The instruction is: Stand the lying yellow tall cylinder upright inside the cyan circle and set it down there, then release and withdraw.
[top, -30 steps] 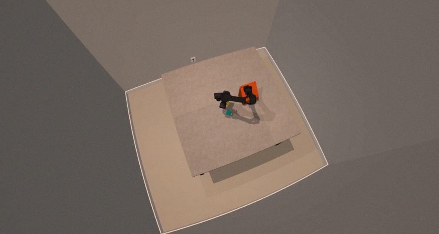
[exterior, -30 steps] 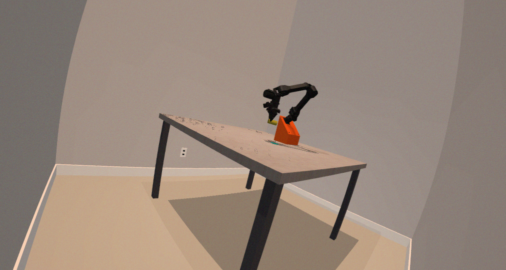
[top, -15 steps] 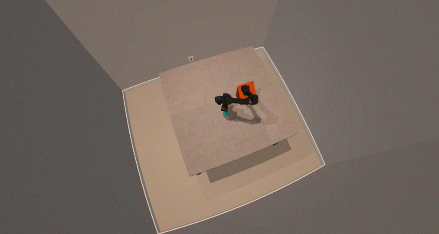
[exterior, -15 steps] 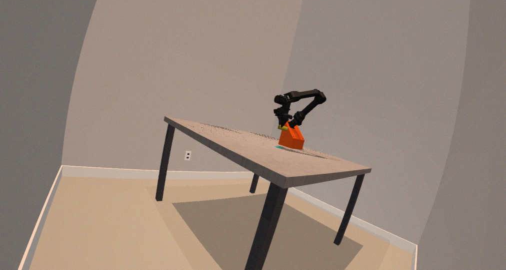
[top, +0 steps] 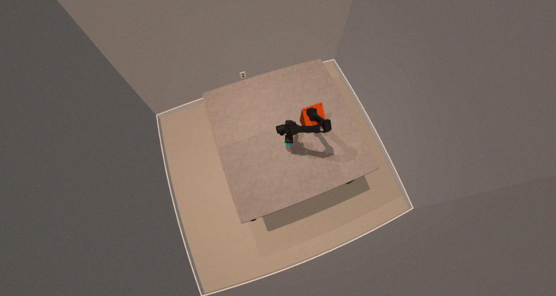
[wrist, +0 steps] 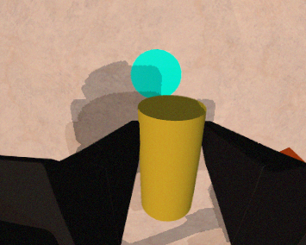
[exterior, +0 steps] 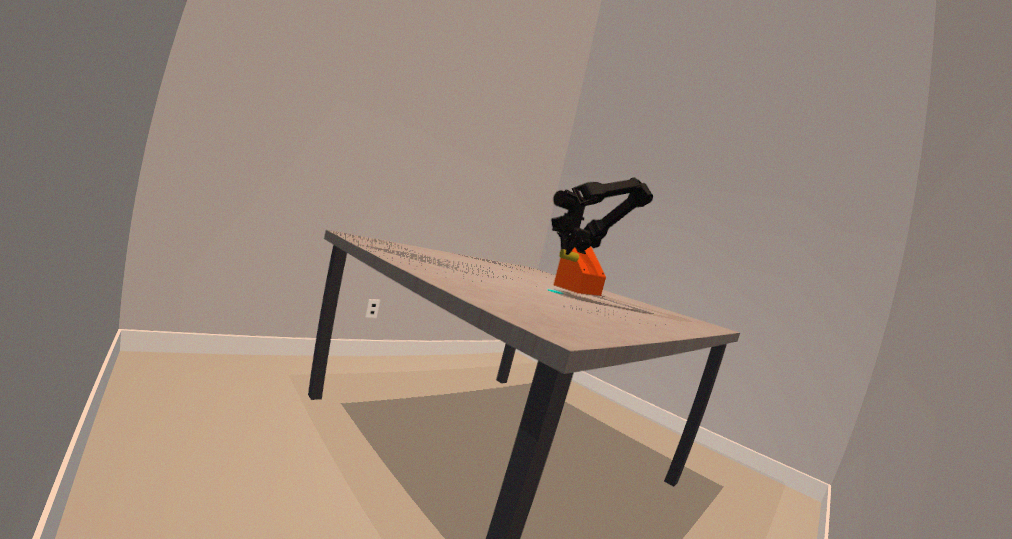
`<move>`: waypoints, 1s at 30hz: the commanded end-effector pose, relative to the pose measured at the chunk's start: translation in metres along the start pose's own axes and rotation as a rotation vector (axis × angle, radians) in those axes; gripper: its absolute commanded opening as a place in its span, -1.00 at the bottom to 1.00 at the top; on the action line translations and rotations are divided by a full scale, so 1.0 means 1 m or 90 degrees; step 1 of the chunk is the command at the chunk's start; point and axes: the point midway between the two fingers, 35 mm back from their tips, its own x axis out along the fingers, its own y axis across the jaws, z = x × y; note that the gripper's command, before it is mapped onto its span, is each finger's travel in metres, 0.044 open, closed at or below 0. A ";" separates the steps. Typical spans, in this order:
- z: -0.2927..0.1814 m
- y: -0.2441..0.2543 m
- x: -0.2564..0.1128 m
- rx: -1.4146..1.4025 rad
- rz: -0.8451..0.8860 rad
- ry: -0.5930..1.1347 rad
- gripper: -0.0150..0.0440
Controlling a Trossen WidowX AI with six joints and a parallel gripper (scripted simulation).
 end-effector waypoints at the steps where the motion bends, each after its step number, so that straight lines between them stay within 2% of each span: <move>1: -0.001 -0.001 0.002 -0.003 -0.017 -0.009 -0.14; 30: -0.003 -0.015 0.021 -0.011 -0.128 -0.065 -0.14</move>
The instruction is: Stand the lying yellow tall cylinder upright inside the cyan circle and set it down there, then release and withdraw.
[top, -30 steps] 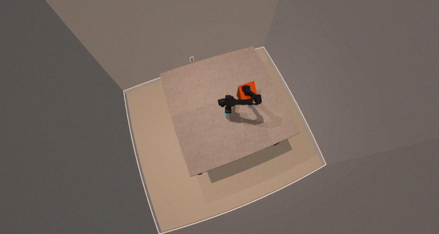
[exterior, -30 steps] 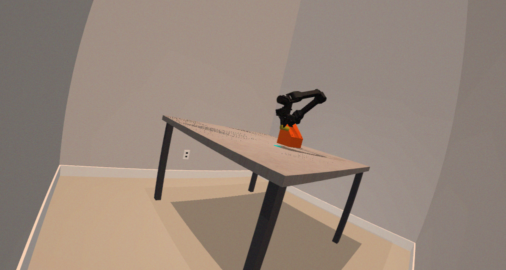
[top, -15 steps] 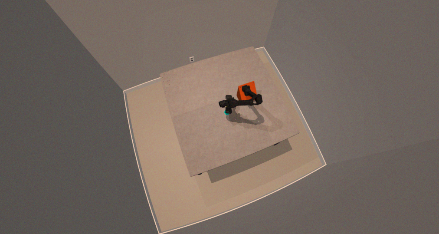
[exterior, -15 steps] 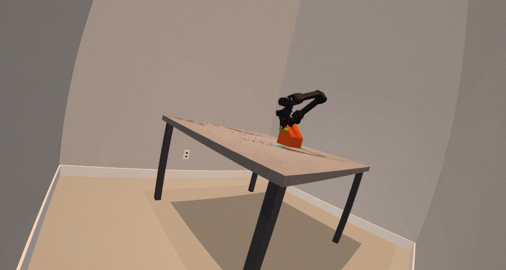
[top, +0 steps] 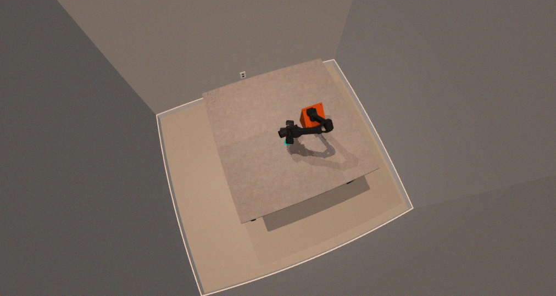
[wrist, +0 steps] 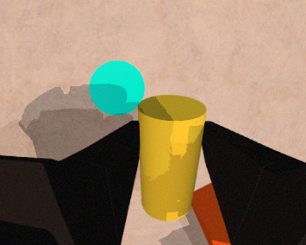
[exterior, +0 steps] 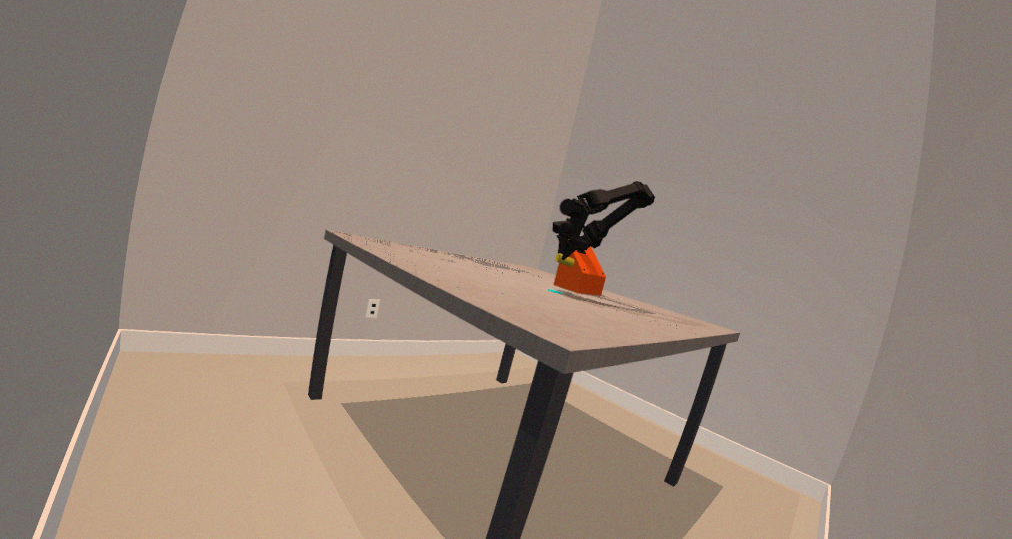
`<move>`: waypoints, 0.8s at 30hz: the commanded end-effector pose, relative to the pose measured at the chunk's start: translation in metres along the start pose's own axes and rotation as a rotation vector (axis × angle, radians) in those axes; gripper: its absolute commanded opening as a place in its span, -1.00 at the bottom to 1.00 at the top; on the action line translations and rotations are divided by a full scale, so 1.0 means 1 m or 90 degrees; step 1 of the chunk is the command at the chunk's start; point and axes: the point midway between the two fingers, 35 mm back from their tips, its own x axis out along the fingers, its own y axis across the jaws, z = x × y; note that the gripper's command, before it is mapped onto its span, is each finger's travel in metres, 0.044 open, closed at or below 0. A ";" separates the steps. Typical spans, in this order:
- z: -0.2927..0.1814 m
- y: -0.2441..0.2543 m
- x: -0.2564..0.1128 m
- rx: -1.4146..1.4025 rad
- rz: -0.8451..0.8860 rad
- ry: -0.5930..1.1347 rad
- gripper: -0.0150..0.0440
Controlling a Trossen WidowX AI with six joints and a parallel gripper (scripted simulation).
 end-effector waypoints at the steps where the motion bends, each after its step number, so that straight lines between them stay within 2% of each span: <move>1: 0.000 -0.001 0.002 0.000 -0.016 -0.015 -0.14; 24: 0.000 -0.008 0.014 -0.002 -0.090 -0.077 -0.14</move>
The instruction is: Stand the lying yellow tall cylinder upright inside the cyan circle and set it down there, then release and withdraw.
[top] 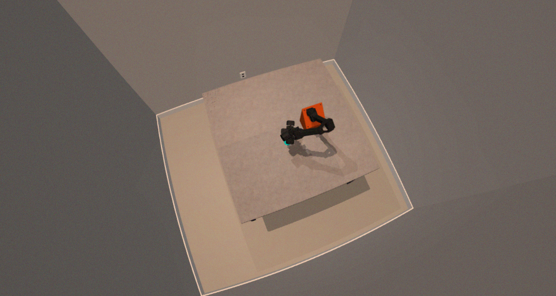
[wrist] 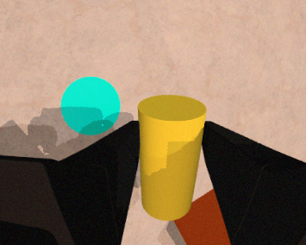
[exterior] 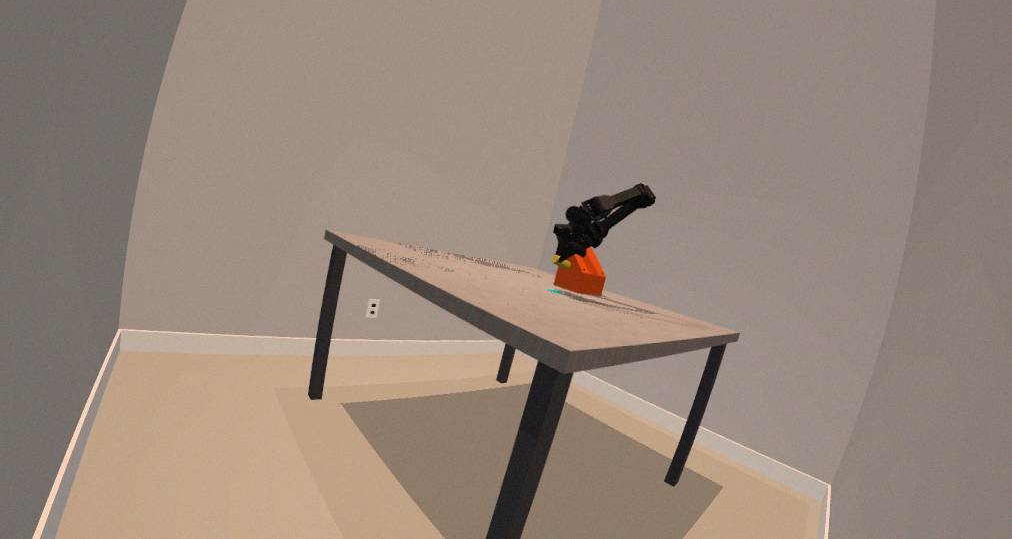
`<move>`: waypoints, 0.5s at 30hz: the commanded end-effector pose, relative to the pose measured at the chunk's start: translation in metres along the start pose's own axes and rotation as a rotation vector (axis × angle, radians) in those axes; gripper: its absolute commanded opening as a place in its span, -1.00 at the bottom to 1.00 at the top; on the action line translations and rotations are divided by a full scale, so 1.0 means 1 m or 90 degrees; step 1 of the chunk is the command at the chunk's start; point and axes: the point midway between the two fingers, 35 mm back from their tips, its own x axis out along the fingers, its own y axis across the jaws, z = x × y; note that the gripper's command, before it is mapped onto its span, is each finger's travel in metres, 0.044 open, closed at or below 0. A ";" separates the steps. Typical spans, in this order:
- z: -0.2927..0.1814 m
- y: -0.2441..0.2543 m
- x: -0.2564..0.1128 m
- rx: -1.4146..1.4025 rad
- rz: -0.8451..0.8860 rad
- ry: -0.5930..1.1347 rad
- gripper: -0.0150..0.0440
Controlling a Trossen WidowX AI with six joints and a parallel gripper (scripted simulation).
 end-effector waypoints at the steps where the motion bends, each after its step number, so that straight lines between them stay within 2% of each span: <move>1: 0.000 -0.001 0.001 0.002 -0.013 -0.017 -0.14; 15: 0.000 -0.003 0.007 0.003 -0.051 -0.061 -0.14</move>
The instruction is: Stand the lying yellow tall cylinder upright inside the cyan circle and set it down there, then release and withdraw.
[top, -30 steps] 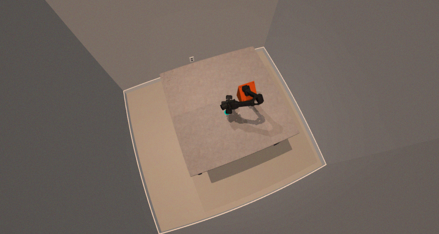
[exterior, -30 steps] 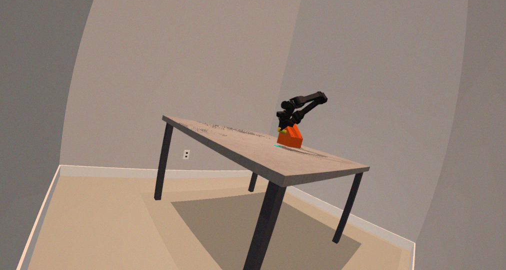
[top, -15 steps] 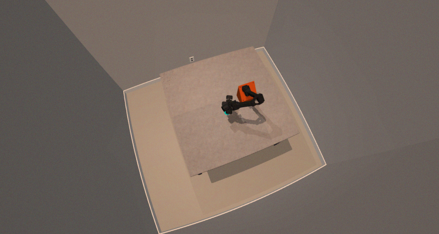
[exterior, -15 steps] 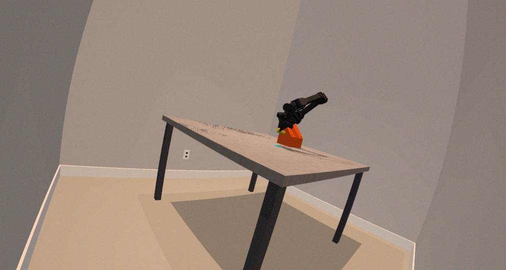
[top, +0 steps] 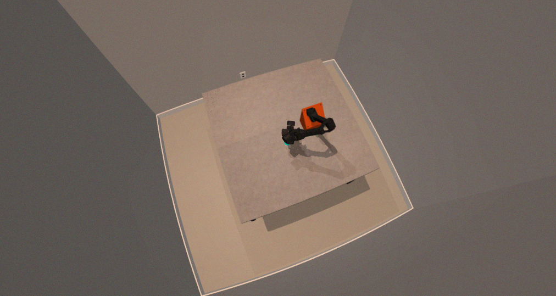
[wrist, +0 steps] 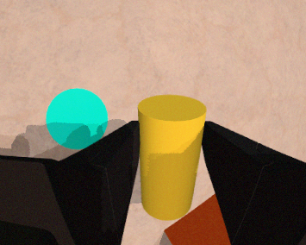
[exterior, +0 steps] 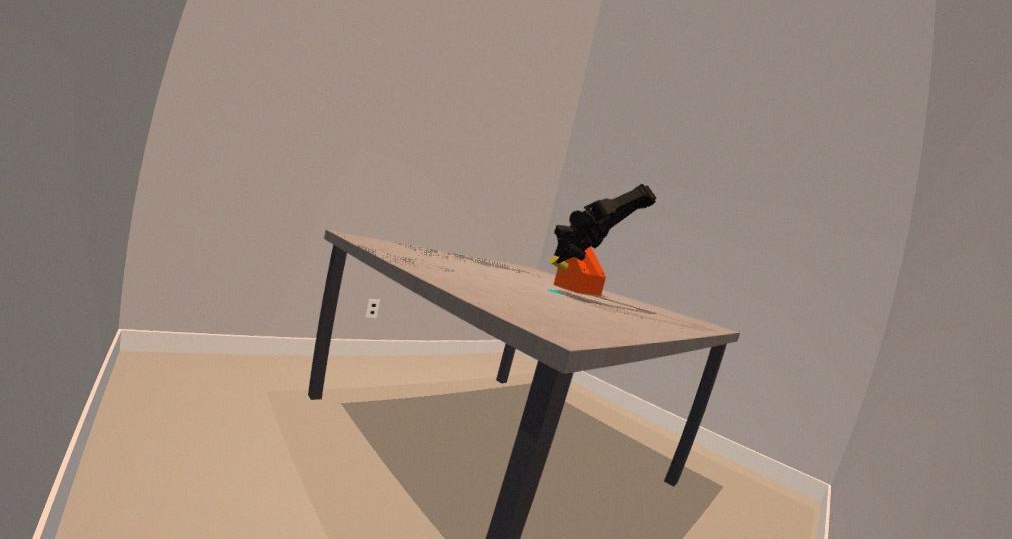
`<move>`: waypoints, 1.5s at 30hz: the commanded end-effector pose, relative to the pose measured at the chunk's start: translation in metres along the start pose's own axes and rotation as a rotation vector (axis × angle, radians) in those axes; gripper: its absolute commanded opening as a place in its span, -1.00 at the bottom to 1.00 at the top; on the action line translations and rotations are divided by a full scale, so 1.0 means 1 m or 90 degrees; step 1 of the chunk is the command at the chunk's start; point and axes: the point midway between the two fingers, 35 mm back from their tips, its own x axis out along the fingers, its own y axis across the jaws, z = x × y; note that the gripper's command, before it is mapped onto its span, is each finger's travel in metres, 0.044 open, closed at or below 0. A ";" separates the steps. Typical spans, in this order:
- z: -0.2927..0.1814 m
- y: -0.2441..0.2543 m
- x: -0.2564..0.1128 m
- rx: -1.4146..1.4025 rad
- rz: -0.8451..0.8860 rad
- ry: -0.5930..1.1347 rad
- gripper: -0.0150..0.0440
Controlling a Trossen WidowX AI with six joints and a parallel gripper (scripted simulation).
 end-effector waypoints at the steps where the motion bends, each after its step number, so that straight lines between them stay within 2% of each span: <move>1: 0.001 -0.001 0.001 0.002 -0.011 -0.019 -0.14; 45: 0.001 -0.003 0.010 0.019 -0.088 -0.181 -0.14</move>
